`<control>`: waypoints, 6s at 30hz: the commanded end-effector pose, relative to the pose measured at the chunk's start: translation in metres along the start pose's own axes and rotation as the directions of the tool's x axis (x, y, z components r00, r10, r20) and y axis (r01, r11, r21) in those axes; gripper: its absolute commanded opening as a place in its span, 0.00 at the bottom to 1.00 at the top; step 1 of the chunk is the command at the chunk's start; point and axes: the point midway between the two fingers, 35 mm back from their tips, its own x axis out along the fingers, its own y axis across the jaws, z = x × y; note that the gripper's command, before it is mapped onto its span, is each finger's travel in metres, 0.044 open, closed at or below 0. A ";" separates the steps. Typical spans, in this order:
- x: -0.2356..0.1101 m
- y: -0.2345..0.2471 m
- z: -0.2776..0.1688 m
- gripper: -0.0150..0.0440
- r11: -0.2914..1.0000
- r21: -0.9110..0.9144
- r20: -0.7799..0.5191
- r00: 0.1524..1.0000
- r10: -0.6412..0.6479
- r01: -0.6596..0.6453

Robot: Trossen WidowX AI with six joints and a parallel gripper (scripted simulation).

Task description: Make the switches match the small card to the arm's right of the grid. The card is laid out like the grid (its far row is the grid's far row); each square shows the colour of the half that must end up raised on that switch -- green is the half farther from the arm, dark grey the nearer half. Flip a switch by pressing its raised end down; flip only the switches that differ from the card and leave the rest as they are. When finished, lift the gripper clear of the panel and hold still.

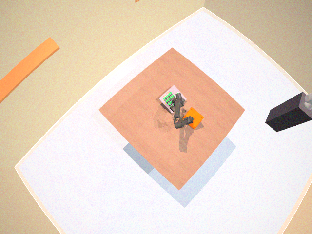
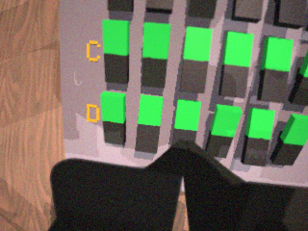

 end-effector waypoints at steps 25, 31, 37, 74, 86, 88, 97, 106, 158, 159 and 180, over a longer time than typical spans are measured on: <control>0.004 0.000 -0.001 0.25 1.000 0.005 0.000 1.000 0.004 -0.004; 0.005 0.000 -0.001 0.25 1.000 0.005 0.000 1.000 0.004 -0.004; 0.005 0.000 -0.001 0.25 1.000 0.005 0.000 1.000 0.004 -0.004; -0.058 -0.067 0.020 0.25 1.000 0.003 -0.026 1.000 -0.002 0.002; -0.023 -0.067 0.020 0.25 1.000 0.002 -0.051 0.999 -0.001 0.001; -0.023 -0.067 0.020 0.25 1.000 0.002 -0.051 0.999 -0.001 0.001; -0.013 -0.067 0.020 0.25 1.000 0.002 -0.050 0.999 0.000 0.000; -0.005 -0.067 0.020 0.25 1.000 0.002 -0.050 0.999 0.000 0.000; 0.003 -0.067 0.020 0.25 1.000 0.002 -0.050 0.999 0.000 0.000; 0.003 -0.067 0.020 0.25 1.000 0.002 -0.050 0.999 0.000 0.000; 0.006 -0.067 0.020 0.25 1.000 0.002 -0.050 0.999 0.000 0.000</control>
